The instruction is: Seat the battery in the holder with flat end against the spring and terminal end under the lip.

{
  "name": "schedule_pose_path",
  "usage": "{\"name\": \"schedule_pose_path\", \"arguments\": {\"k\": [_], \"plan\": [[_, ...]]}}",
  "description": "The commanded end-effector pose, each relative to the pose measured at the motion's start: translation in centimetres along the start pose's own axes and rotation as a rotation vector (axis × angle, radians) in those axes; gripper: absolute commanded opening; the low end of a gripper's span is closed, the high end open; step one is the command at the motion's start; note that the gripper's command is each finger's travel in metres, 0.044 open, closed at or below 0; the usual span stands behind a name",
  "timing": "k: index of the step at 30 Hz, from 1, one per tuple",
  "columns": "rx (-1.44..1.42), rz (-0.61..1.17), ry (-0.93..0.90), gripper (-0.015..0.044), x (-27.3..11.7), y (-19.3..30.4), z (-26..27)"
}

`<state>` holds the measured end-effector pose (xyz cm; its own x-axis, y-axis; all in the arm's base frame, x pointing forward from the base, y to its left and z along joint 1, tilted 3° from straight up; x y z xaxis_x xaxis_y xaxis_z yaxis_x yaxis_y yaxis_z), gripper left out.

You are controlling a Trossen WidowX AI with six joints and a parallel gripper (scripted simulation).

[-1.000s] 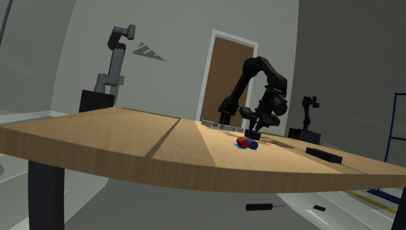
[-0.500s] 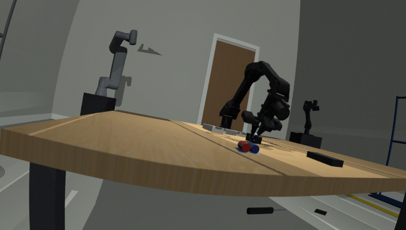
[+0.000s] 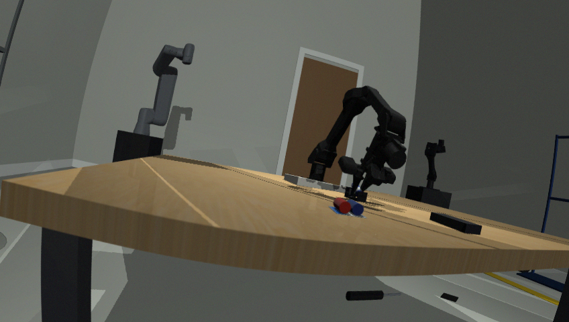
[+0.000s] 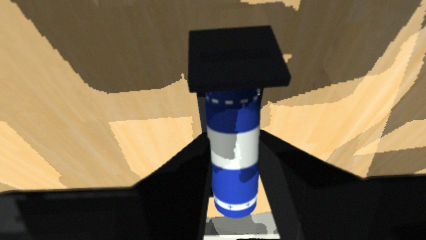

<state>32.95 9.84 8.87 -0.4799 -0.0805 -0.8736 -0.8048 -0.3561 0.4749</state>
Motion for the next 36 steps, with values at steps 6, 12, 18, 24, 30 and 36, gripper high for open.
{"name": "schedule_pose_path", "arguments": {"k": [6, 12, 18, 24, 30, 36], "plan": [[-0.002, -0.063, 0.017, 0.0072, 0.0, 0.2, 0.0], [-0.001, -0.092, 0.024, 0.0072, 0.1, 0.4, 0.1], [0.000, -0.121, 0.030, 0.0072, 0.3, 0.7, 0.2], [0.001, -0.149, 0.036, 0.0072, 0.4, 0.9, 0.2], [0.003, -0.178, 0.042, 0.0072, 0.6, 1.2, 0.3], [0.004, -0.207, 0.048, 0.0072, 0.7, 1.4, 0.3]]}}
Point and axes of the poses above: the point midway between the two fingers, 35 mm back from their tips, its own x axis out along the fingers, its own z axis across the jaws, y = z × x, the point moved 7 cm from there along -x, back along the fingers, and after that the axes turned 11 degrees about -x, right-handed, at the moved point
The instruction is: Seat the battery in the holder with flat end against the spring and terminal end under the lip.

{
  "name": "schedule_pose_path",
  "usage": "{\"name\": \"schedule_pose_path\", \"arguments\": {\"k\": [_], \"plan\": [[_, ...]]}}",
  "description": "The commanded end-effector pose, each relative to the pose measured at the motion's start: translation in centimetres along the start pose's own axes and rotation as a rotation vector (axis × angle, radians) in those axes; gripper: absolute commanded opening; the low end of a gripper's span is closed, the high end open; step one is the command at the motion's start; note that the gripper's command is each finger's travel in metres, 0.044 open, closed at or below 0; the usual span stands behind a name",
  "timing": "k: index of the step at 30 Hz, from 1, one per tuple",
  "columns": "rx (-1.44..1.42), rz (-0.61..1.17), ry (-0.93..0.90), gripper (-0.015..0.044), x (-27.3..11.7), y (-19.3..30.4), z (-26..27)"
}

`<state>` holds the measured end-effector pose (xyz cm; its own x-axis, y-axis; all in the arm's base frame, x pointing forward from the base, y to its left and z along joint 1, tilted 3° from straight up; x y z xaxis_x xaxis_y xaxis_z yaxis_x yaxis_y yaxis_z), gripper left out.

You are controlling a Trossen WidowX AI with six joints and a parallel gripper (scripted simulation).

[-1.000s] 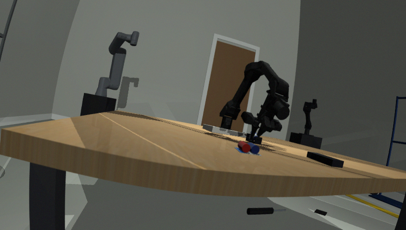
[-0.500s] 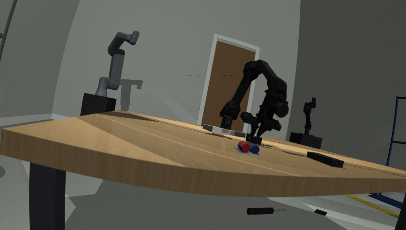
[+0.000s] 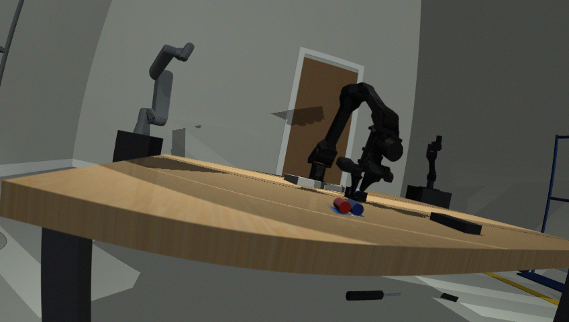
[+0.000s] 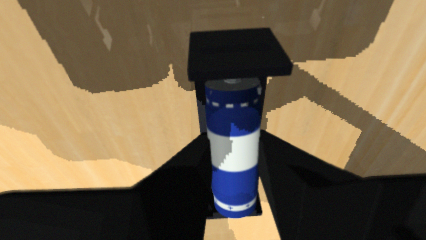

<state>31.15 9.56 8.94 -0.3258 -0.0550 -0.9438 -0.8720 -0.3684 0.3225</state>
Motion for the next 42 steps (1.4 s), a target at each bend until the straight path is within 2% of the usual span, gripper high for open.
{"name": "schedule_pose_path", "arguments": {"k": [1, 42], "plan": [[0.005, -0.044, 0.011, 0.0072, -0.1, -0.1, 0.0], [0.019, -0.238, 0.044, 0.0072, 0.9, 1.9, 0.4]]}}
Point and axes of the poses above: the point midway between the two fingers, 35 mm back from their tips, its own x axis out along the fingers, its own z axis across the jaws, y = z × x, the point moved 7 cm from there along -x, back along the fingers, and after that the axes turned 11 degrees about -x, right-handed, at the moved point
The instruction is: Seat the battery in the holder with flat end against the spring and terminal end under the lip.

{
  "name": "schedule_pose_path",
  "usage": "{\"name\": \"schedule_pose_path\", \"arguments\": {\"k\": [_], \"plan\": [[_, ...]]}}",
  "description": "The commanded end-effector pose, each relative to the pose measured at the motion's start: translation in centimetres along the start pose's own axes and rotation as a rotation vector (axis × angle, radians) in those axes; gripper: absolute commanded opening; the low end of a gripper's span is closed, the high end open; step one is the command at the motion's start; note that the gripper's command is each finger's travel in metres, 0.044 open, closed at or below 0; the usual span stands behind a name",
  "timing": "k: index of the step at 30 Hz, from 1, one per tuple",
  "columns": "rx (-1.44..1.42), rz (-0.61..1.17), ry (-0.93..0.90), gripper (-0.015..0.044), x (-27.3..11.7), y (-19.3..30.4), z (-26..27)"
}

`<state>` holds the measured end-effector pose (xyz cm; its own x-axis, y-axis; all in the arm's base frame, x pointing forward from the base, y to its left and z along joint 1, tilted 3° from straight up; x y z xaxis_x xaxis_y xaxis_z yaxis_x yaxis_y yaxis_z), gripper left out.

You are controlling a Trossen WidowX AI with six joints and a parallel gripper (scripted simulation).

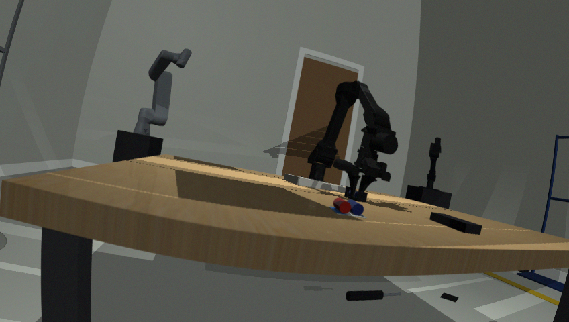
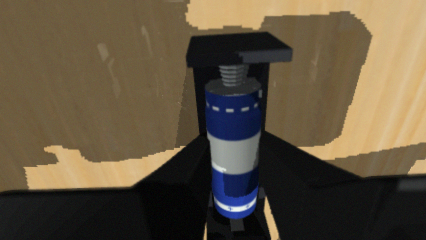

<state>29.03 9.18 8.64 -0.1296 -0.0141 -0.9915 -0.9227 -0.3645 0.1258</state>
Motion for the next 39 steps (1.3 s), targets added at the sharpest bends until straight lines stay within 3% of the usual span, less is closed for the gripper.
{"name": "schedule_pose_path", "arguments": {"k": [1, 39], "plan": [[0.007, -0.040, 0.009, 0.0072, -0.1, 0.0, 0.0], [0.008, -0.037, 0.003, 0.0072, 0.3, 1.4, 0.2]]}}
Point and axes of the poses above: the point midway between the two fingers, 35 mm back from their tips, its own x axis out along the fingers, its own z axis across the jaws, y = z × x, the point moved 7 cm from there along -x, back along the fingers, and after that the axes turned 11 degrees about -x, right-handed, at the moved point
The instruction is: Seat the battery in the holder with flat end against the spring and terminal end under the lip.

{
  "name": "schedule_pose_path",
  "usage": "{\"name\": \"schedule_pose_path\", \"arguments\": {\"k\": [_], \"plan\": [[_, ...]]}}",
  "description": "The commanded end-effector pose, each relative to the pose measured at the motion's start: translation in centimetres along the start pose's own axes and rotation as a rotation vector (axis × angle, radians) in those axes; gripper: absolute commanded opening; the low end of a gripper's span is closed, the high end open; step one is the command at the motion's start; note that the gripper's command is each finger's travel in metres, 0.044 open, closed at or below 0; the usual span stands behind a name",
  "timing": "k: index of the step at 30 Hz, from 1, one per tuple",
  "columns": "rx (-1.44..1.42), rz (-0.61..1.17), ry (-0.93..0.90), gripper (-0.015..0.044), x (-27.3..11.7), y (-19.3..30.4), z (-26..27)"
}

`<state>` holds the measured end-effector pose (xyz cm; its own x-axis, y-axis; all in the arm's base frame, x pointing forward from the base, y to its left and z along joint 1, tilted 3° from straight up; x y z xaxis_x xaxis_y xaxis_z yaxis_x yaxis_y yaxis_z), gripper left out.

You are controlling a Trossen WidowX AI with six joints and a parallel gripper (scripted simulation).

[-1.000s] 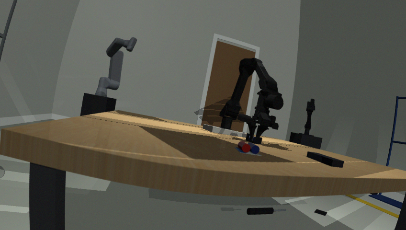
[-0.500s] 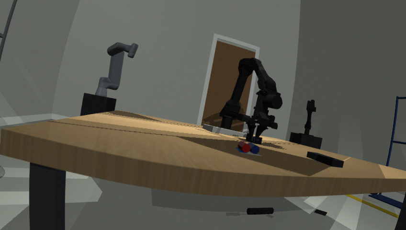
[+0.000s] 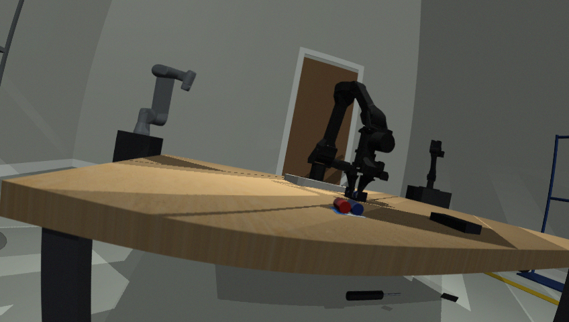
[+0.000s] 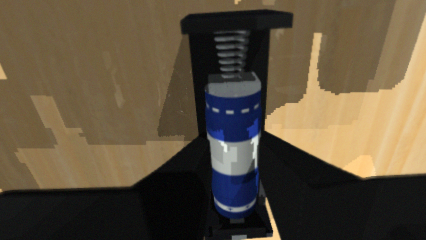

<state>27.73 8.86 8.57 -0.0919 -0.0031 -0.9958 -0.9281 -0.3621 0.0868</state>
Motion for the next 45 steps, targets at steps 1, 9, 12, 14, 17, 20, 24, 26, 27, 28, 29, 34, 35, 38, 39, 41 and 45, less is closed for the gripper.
{"name": "schedule_pose_path", "arguments": {"k": [1, 9, 12, 14, 17, 20, 24, 26, 27, 28, 29, 34, 35, 38, 39, 41, 45], "plan": [[0.005, 0.002, -0.001, 0.0099, 0.0, 0.1, 0.0], [0.004, 0.002, -0.001, 0.0175, -0.4, 0.1, 0.0], [0.002, 0.002, -0.001, 0.0175, -1.1, 0.1, 0.0], [0.001, 0.001, -0.001, 0.0175, -1.4, 0.2, 0.0], [0.001, 0.001, -0.001, 0.0175, -1.5, 0.2, 0.0], [0.001, 0.001, -0.001, 0.0175, -1.5, 0.2, 0.0], [0.004, 0.003, 0.001, 0.0280, -3.3, 0.1, -0.1], [0.005, 0.001, 0.002, 0.0332, -5.0, 0.2, -0.1], [0.004, 0.001, 0.002, 0.0358, -5.9, 0.3, -0.2], [0.003, 0.001, 0.001, 0.0385, -6.8, 0.5, -0.2], [0.002, 0.001, 0.000, 0.0411, -7.6, 0.6, -0.2], [0.001, 0.001, -0.001, 0.0440, -8.8, 0.8, -0.2], [0.001, 0.001, -0.001, 0.0440, -8.8, 0.8, -0.2], [0.001, 0.001, -0.001, 0.0440, -8.8, 0.8, -0.2], [0.001, 0.001, -0.001, 0.0440, -8.8, 0.8, -0.2], [0.001, 0.001, -0.001, 0.0440, -8.8, 0.8, -0.2], [0.001, 0.001, -0.001, 0.0440, -8.8, 0.8, -0.2]]}}
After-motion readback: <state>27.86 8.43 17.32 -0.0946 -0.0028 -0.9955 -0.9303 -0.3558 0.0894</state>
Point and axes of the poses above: the point midway between the two fingers, 35 mm back from their tips, its own x axis out along the fingers, its own z axis across the jaws, y = z × x, the point moved 7 cm from there along -x, back along the fingers, and after that the axes turned 11 degrees about -x, right-handed, at the moved point
